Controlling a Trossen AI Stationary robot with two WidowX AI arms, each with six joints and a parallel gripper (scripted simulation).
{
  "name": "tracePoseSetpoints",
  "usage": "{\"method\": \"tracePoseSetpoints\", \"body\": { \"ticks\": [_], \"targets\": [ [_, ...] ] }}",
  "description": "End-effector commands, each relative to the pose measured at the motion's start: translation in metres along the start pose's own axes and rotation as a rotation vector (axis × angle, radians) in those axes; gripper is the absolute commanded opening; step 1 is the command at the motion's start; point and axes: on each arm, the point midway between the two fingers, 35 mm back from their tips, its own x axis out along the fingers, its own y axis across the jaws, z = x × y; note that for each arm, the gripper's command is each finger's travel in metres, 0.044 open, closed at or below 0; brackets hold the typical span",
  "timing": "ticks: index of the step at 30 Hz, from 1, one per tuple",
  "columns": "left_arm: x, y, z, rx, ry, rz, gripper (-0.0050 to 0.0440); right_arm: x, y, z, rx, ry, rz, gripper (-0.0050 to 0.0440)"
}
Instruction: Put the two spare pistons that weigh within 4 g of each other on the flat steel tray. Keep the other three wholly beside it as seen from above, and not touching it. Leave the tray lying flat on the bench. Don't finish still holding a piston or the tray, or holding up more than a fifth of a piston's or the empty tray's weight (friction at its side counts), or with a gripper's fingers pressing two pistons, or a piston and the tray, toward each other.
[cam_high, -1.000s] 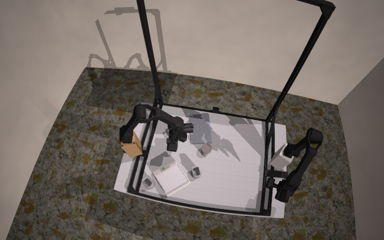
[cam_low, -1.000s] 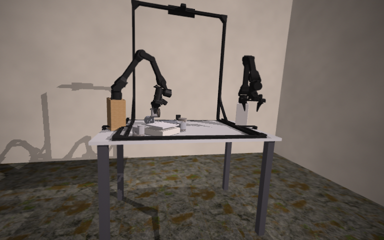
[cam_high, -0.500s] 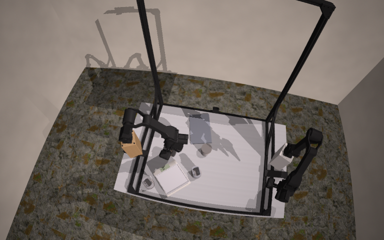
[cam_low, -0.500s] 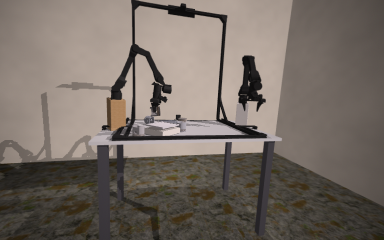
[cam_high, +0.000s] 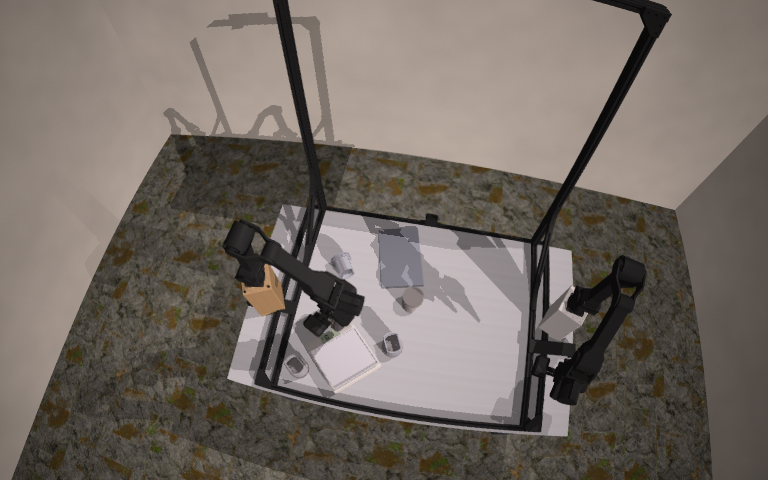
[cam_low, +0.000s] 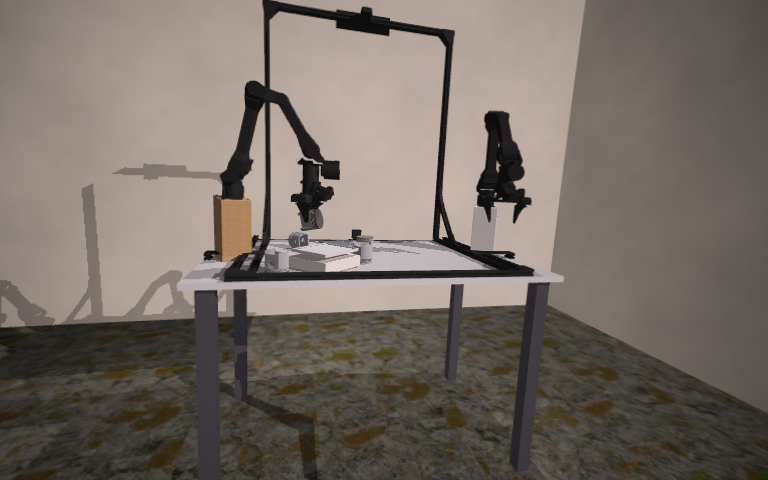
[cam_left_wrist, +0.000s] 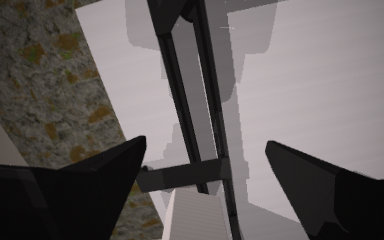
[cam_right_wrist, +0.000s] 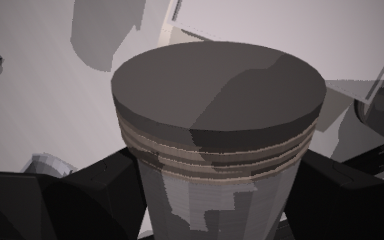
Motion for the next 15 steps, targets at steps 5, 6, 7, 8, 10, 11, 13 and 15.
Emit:
{"method": "tracePoseSetpoints", "body": {
  "ticks": [5,6,7,8,10,11,13,15],
  "targets": [
    [0.000,0.000,0.000,0.001,0.000,-0.002,0.0440,-0.010,-0.026,0.010,0.015,-0.009,0.011,0.0158],
    [0.000,0.000,0.000,0.001,0.000,-0.002,0.0440,-0.011,-0.031,0.011,0.015,-0.009,0.011,0.0158],
    [0.000,0.000,0.000,0.001,0.000,-0.002,0.0440,-0.012,-0.035,0.013,0.015,-0.009,0.011,0.0158],
    [0.000,0.000,0.000,0.001,0.000,-0.002,0.0440,-0.013,-0.040,0.015,0.015,-0.009,0.011,0.0158],
    [0.000,0.000,0.000,0.001,0.000,-0.002,0.0440,-0.016,-0.049,0.018,0.015,-0.009,0.011,0.0158],
    [0.000,0.000,0.000,0.001,0.000,-0.002,0.0440,-0.017,-0.053,0.020,0.015,-0.009,0.011,0.0158],
    [0.000,0.000,0.000,0.001,0.000,-0.002,0.0440,-0.020,-0.062,0.024,0.015,-0.009,0.011,0.0158],
    [0.000,0.000,0.000,0.001,0.000,-0.002,0.0440,-0.023,-0.071,0.027,0.015,-0.009,0.011,0.0158]
  ]
}}
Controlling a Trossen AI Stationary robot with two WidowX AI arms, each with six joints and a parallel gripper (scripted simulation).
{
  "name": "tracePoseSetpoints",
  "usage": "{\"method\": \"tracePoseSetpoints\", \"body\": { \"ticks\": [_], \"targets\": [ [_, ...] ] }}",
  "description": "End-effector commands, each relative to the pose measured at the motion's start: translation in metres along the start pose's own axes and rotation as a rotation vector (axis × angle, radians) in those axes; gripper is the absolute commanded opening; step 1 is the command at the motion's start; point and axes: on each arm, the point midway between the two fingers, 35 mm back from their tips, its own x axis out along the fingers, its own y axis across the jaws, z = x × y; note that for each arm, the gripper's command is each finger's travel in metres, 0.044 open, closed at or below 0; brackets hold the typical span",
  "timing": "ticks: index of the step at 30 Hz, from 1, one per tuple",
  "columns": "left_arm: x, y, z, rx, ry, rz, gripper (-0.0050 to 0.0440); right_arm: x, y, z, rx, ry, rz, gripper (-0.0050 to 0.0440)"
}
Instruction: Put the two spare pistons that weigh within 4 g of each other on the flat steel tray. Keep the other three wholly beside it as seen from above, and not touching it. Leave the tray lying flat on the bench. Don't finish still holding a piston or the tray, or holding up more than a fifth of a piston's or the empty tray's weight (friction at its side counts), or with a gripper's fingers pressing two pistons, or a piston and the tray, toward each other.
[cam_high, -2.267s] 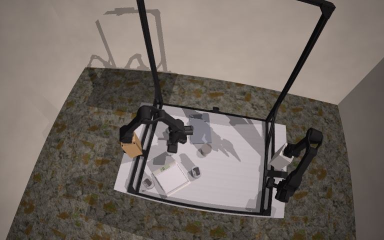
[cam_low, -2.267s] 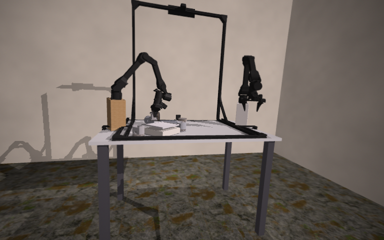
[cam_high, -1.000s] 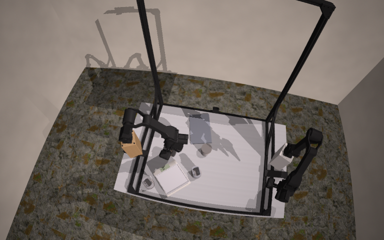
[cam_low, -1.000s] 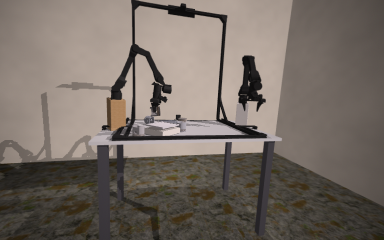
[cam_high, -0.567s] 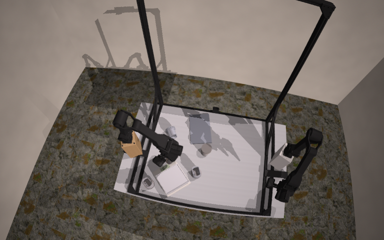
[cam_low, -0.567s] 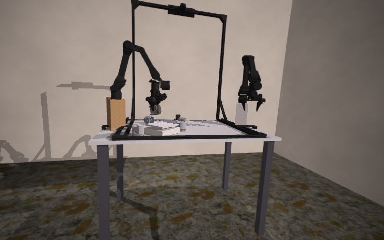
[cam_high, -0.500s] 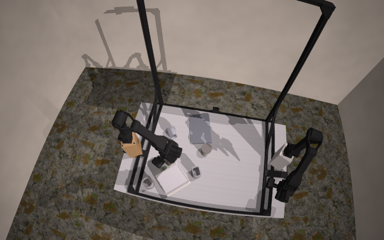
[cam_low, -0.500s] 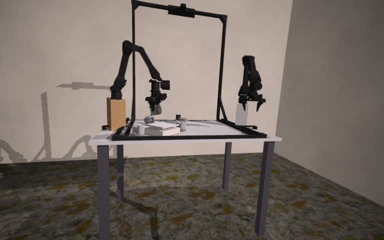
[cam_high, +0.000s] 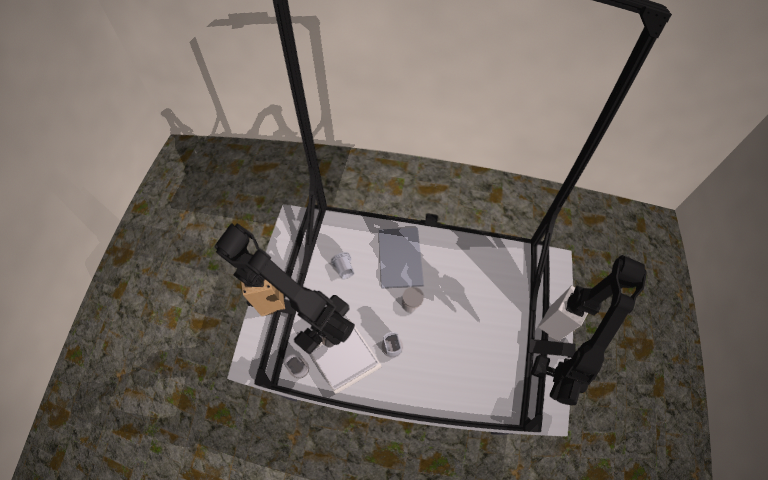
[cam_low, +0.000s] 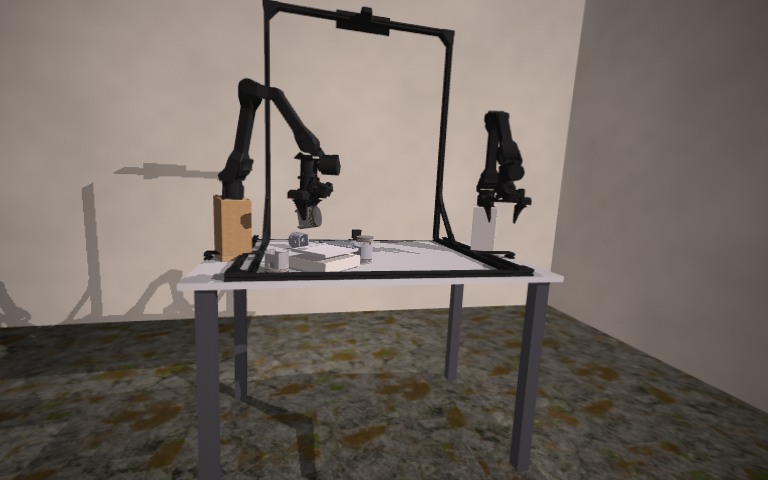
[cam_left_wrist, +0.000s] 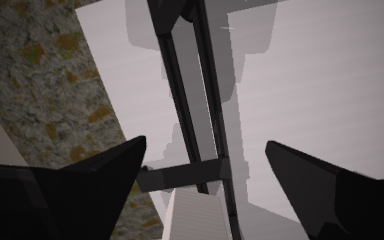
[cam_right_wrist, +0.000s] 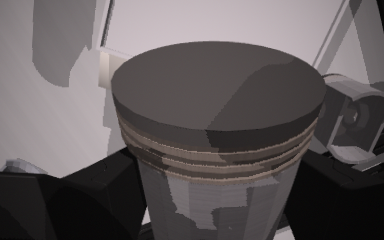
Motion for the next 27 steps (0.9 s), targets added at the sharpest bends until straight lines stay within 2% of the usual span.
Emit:
{"method": "tracePoseSetpoints", "body": {
  "ticks": [1,7,20,24,27],
  "targets": [
    [0.000,0.000,0.000,0.001,0.000,-0.002,0.0440,-0.010,-0.017,0.011,0.000,-0.018,0.005,0.0158],
    [0.000,0.000,0.000,0.001,0.000,-0.002,0.0440,-0.010,-0.017,0.022,-0.046,-0.018,0.005,0.0158],
    [0.000,0.000,0.000,0.001,0.000,-0.002,0.0440,-0.011,-0.003,0.085,-0.046,-0.018,0.005,0.0158],
    [0.000,0.000,0.000,0.001,0.000,-0.002,0.0440,-0.011,-0.002,0.088,-0.046,-0.018,0.005,0.0158],
    [0.000,0.000,0.000,0.001,0.000,-0.002,0.0440,-0.011,-0.002,0.088,-0.125,-0.004,0.001,0.0158]
  ]
}}
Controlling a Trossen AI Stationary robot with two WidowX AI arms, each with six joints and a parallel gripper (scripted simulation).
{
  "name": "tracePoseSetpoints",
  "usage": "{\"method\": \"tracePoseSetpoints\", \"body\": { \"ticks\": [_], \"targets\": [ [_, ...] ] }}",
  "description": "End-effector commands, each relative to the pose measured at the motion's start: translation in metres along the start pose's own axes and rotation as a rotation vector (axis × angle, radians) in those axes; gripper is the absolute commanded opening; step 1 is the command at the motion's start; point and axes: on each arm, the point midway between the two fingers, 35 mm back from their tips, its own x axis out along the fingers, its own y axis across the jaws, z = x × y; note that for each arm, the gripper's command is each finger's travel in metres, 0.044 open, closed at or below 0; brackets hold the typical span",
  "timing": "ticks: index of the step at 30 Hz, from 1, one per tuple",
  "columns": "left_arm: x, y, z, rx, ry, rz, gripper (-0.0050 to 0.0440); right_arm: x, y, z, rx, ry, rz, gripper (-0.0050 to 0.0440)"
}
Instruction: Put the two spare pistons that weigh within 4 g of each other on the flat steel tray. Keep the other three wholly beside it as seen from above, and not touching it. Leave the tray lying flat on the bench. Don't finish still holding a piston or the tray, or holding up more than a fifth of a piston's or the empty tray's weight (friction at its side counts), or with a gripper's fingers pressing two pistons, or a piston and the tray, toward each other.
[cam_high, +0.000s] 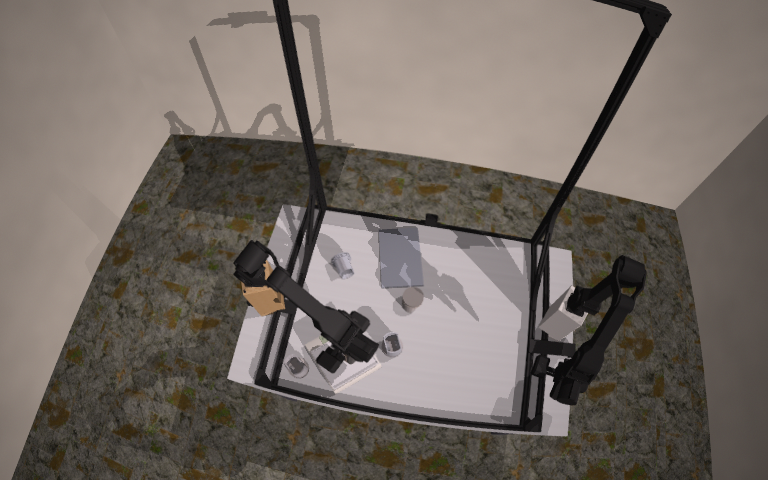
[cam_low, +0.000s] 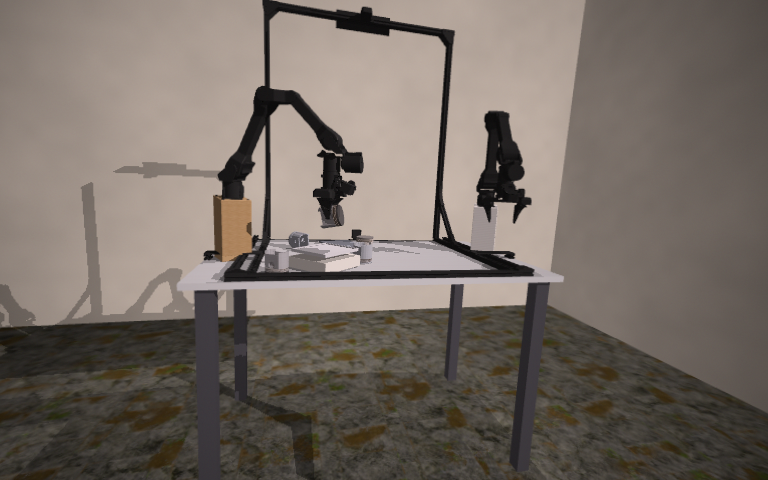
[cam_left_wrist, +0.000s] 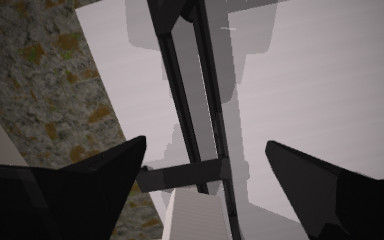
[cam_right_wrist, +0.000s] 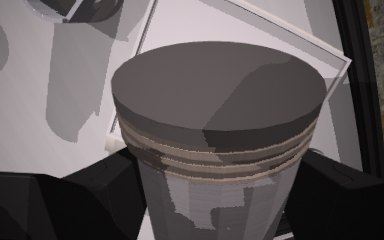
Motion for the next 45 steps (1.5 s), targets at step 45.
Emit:
{"method": "tracePoseSetpoints", "body": {
  "ticks": [45],
  "targets": [
    [-0.0001,-0.0003,0.0000,0.001,0.000,-0.002,0.0440,-0.0006,0.0005,0.0040,-1.128,0.195,-0.047,0.0158]
  ]
}}
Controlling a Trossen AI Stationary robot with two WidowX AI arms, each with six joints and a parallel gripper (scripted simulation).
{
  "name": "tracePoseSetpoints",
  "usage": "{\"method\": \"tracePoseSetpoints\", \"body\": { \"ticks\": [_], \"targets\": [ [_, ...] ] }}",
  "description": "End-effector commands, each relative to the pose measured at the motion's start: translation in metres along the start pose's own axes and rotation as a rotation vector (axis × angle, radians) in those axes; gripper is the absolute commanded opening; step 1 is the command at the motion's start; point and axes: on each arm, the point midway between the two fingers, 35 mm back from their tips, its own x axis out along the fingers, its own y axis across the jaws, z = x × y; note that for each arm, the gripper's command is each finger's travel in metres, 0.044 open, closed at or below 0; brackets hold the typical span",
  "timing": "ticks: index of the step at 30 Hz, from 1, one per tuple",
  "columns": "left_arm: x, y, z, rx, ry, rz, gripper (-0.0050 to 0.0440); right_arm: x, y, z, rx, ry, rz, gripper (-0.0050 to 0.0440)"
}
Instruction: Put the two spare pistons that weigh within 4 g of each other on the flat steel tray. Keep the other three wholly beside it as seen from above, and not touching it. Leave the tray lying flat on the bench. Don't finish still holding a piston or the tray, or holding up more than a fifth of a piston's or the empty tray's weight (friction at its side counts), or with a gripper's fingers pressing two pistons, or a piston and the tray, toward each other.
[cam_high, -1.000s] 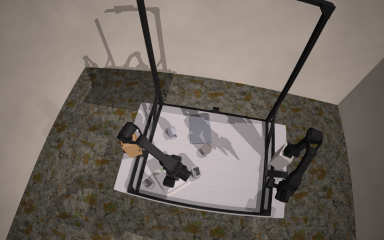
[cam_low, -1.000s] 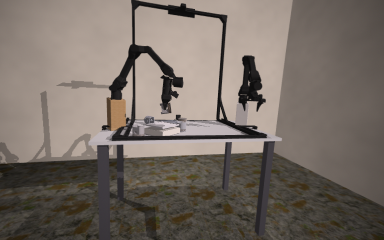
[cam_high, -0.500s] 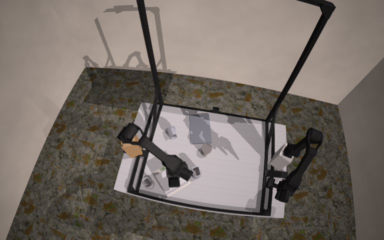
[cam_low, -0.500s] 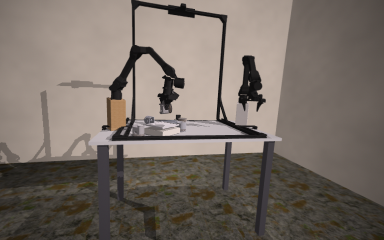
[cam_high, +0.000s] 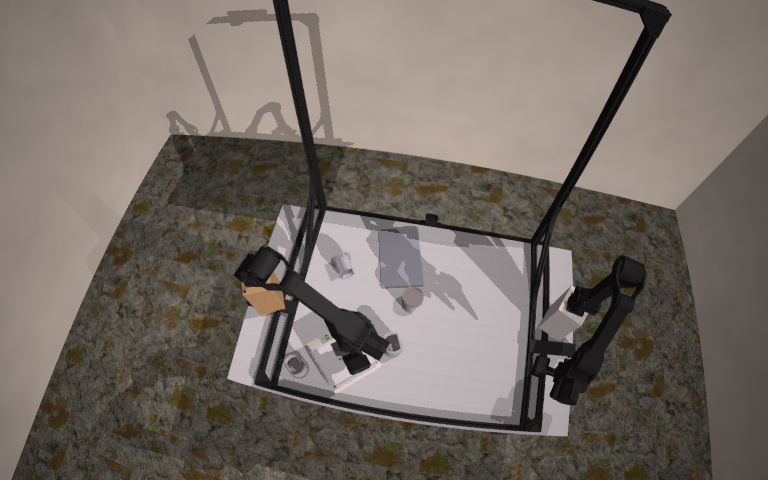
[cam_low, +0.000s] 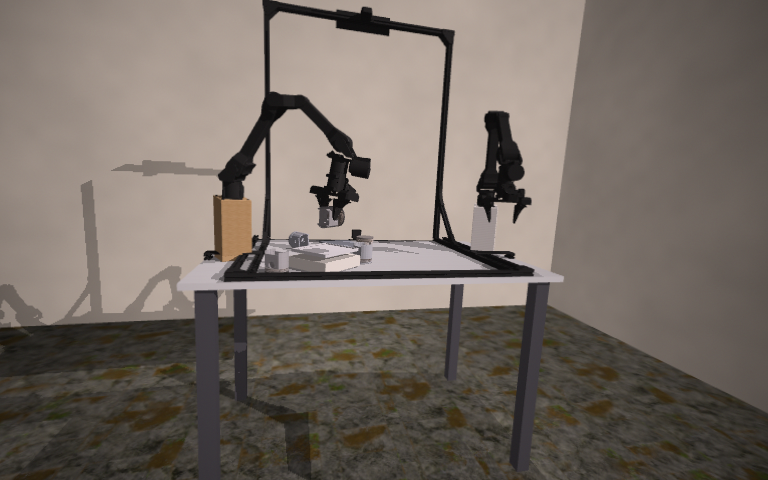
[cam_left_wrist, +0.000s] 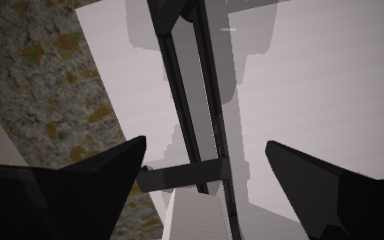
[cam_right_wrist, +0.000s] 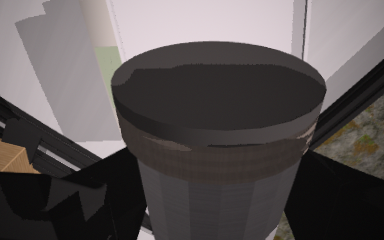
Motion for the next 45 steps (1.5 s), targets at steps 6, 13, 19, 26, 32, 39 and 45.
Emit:
{"method": "tracePoseSetpoints", "body": {
  "ticks": [6,13,19,26,32,39,45],
  "targets": [
    [0.000,0.000,0.000,0.001,0.000,-0.002,0.0440,-0.001,-0.002,0.002,-0.186,0.034,-0.012,0.0158],
    [0.000,0.000,0.000,0.001,0.000,-0.002,0.0440,-0.001,-0.002,0.002,-0.370,0.066,-0.020,0.0158],
    [0.000,0.000,0.000,0.001,0.000,-0.002,0.0440,0.000,-0.002,0.002,-0.457,0.082,-0.023,0.0158],
    [0.000,0.000,0.000,0.001,0.000,-0.002,0.0440,0.010,-0.002,0.001,-0.457,0.082,-0.023,0.0158],
    [0.000,0.000,0.000,0.001,0.000,-0.002,0.0440,0.020,-0.003,0.001,-0.457,0.082,-0.023,0.0158],
    [0.000,0.000,0.000,0.001,0.000,-0.002,0.0440,0.029,-0.003,0.000,-0.457,0.082,-0.023,0.0158],
    [0.000,0.000,0.000,0.001,0.000,-0.002,0.0440,0.039,-0.004,0.000,-0.457,0.082,-0.023,0.0158]
  ]
}}
